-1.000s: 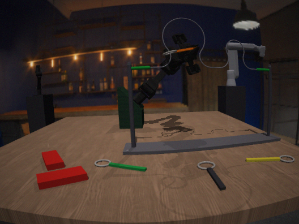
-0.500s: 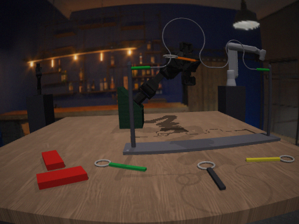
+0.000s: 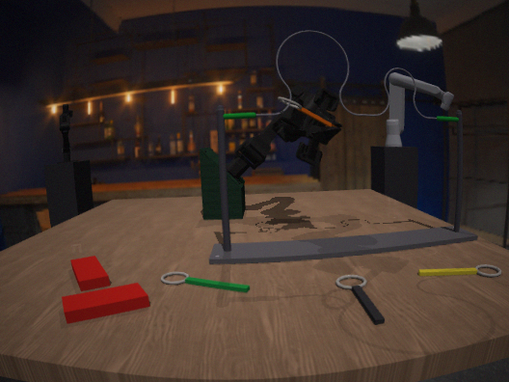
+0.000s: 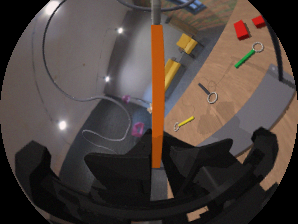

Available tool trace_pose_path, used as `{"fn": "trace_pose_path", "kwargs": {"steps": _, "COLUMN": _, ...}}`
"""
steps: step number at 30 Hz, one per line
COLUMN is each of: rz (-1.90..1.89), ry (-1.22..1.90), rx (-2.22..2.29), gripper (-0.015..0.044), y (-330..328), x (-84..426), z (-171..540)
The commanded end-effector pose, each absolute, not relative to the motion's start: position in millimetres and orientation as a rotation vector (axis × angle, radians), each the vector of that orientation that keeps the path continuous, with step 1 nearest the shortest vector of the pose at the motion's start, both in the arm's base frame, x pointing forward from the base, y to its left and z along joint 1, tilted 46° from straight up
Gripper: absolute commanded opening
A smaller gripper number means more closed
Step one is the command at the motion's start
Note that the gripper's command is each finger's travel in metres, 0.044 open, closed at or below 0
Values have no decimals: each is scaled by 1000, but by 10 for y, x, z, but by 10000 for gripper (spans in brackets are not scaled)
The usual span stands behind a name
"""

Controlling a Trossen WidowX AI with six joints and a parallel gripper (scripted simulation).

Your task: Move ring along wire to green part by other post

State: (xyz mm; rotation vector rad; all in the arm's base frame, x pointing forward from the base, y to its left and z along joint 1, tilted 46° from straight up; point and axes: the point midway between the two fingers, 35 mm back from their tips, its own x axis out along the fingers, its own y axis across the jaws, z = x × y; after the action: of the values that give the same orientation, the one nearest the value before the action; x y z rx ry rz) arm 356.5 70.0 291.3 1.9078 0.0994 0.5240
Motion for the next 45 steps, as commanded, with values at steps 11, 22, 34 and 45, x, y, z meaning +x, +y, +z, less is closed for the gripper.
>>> {"fn": "trace_pose_path", "kwargs": {"steps": 11, "rz": 436, "ry": 163, "rx": 1578, "gripper": -150, "y": 802, "x": 3608, "z": 2385}}
{"fn": "trace_pose_path", "kwargs": {"steps": 22, "rz": 380, "ry": 211, "rx": 1315, "gripper": -150, "y": 750, "x": 3624, "z": 1972}}
{"fn": "trace_pose_path", "kwargs": {"steps": 34, "rz": 325, "ry": 253, "rx": 1061, "gripper": -150, "y": 590, "x": 3635, "z": 1589}}
{"fn": "trace_pose_path", "kwargs": {"steps": 45, "rz": 290, "ry": 276, "rx": 903, "gripper": -150, "y": 418, "x": 3640, "z": 1352}}
